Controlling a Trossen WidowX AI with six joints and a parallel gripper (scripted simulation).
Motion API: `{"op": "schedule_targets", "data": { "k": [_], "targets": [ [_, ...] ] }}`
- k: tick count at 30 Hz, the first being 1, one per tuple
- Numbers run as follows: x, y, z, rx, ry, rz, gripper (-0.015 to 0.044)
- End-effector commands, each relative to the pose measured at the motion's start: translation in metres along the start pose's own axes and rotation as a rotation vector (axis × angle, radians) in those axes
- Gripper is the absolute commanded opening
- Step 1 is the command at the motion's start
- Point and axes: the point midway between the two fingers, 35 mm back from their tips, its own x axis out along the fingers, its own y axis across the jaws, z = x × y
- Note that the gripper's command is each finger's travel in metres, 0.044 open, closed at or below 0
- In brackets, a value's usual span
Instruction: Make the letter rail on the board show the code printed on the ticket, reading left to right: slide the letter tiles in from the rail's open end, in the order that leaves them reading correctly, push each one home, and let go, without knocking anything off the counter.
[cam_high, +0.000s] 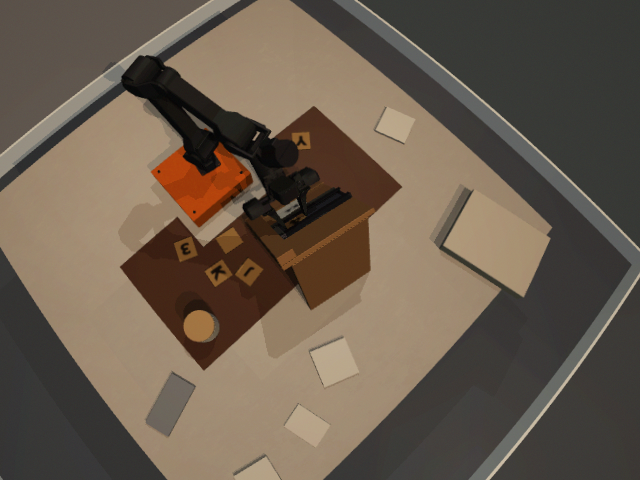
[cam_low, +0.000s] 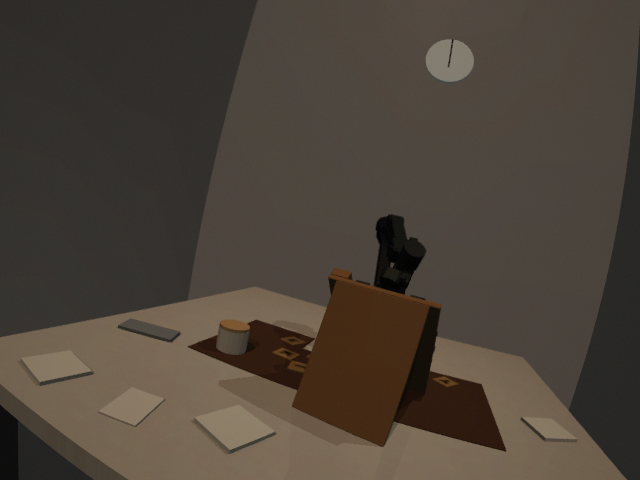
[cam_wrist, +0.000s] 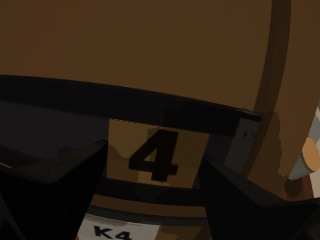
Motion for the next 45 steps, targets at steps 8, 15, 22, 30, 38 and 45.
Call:
{"op": "schedule_targets", "data": {
  "k": [8,15,22,30,38,45],
  "targets": [
    [0.000,-0.003,0.000,0.000,0.000,0.000,0.0079],
    [-0.002,-0.003,0.000,-0.001,-0.004,0.004,0.0263],
    [-0.011,-0.003,0.000,-0.001,-0.004,0.005,0.0295],
    [-0.016,-0.003,0.001,-0.001,-0.004,0.005,0.0295],
    [-0.021,-0.002,-0.001,0.000,-0.003,0.005,0.0295],
    [-0.025,-0.001,-0.003,0.000,-0.003,0.006,0.0295]
  ]
}}
